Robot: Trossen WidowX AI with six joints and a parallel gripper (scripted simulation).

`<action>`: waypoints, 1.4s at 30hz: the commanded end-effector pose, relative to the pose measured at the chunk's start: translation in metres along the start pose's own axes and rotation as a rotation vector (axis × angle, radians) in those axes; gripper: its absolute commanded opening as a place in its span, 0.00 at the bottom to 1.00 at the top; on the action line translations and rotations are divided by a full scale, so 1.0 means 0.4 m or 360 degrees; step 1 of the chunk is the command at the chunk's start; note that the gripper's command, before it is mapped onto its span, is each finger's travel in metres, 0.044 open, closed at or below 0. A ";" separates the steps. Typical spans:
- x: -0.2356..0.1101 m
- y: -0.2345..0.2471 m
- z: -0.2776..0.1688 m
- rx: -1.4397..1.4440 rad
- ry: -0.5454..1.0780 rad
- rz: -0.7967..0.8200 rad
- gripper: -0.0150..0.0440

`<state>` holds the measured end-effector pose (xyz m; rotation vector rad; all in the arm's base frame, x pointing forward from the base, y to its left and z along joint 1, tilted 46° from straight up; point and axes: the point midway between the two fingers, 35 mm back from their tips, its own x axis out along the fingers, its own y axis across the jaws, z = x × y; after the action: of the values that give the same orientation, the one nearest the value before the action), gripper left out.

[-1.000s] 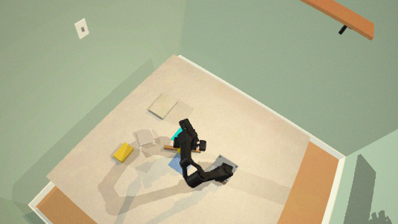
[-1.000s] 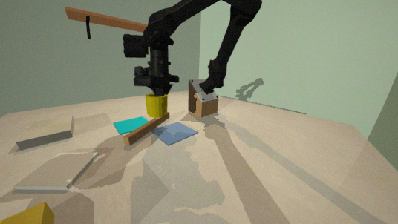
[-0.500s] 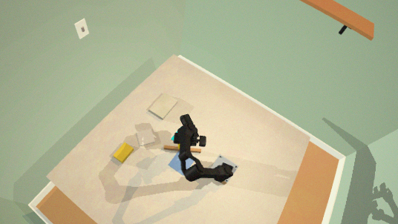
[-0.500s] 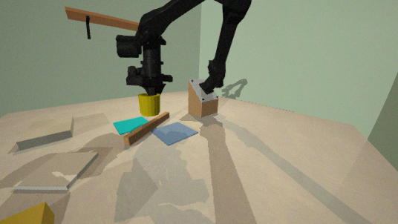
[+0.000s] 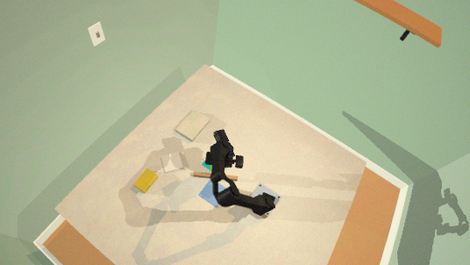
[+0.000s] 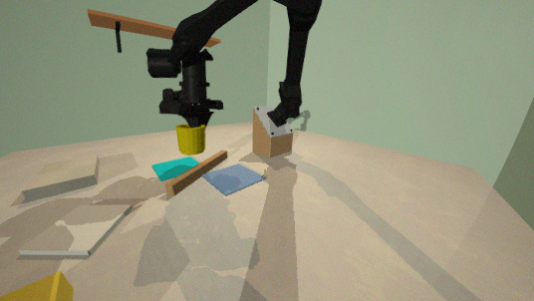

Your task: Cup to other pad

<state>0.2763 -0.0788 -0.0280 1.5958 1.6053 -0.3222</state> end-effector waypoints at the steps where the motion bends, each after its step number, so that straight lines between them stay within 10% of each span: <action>1: -0.002 0.001 0.021 -0.0011 -0.0005 -0.0006 0.25; 42: 0.050 0.002 0.144 -0.0013 -0.0008 -0.0005 0.25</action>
<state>0.3014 -0.1099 -0.0728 1.5736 1.5979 -0.3192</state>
